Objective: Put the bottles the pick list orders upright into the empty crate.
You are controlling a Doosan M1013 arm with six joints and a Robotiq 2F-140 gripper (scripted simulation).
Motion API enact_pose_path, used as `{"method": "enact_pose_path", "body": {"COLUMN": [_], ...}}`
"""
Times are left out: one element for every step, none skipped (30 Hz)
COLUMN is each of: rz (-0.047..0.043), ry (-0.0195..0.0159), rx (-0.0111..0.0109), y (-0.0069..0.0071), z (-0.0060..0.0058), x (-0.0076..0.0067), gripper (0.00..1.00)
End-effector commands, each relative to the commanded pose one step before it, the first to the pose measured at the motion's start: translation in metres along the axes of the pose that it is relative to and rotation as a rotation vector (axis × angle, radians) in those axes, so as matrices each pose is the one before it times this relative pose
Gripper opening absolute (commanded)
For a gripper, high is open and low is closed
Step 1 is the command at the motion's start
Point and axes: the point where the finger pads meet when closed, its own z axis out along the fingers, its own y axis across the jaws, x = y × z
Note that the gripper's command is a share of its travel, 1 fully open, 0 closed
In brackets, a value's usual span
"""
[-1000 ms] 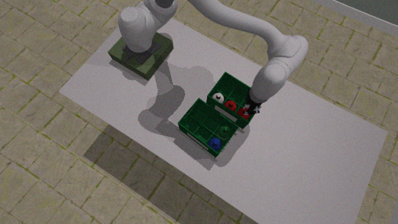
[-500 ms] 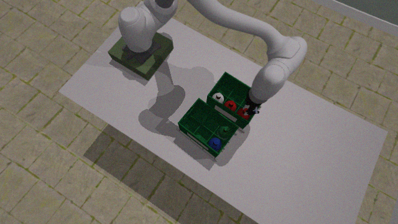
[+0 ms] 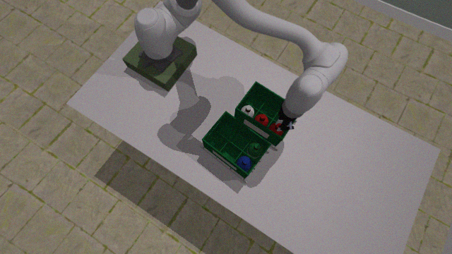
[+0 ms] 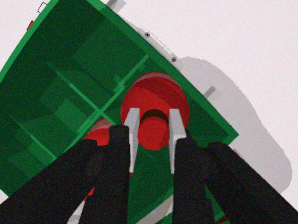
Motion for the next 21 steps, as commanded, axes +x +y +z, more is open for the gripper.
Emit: {"method": "enact_pose_path", "body": {"rz": [0.00140,0.00000,0.00000,0.00000,0.00000,0.00000,0.00000,0.00000,0.00000,0.00000,0.00000,0.00000,0.00000,0.00000,0.00000,0.00000,0.00000,0.00000,0.00000,0.00000,0.00000], "ry": [0.00084,0.00000,0.00000,0.00000,0.00000,0.00000,0.00000,0.00000,0.00000,0.00000,0.00000,0.00000,0.00000,0.00000,0.00000,0.00000,0.00000,0.00000,0.00000,0.00000,0.00000], "rx": [0.00590,0.00000,0.00000,0.00000,0.00000,0.00000,0.00000,0.00000,0.00000,0.00000,0.00000,0.00000,0.00000,0.00000,0.00000,0.00000,0.00000,0.00000,0.00000,0.00000,0.00000], "y": [-0.00362,0.00000,0.00000,0.00000,0.00000,0.00000,0.00000,0.00000,0.00000,0.00000,0.00000,0.00000,0.00000,0.00000,0.00000,0.00000,0.00000,0.00000,0.00000,0.00000,0.00000], "z": [0.00605,0.00050,0.00050,0.00050,0.00050,0.00050,0.00050,0.00050,0.00050,0.00000,0.00000,0.00000,0.00000,0.00000,0.00000,0.00000,0.00000,0.00000,0.00000,0.00000,0.00000], "x": [0.00161,0.00000,0.00000,0.00000,0.00000,0.00000,0.00000,0.00000,0.00000,0.00000,0.00000,0.00000,0.00000,0.00000,0.00000,0.00000,0.00000,0.00000,0.00000,0.00000,0.00000], "gripper": [0.00,0.00,0.00,0.00,0.00,0.00,0.00,0.00,0.00,0.00,0.00,0.00,0.00,0.00,0.00,0.00,0.00,0.00,0.00,0.00,0.00]}}
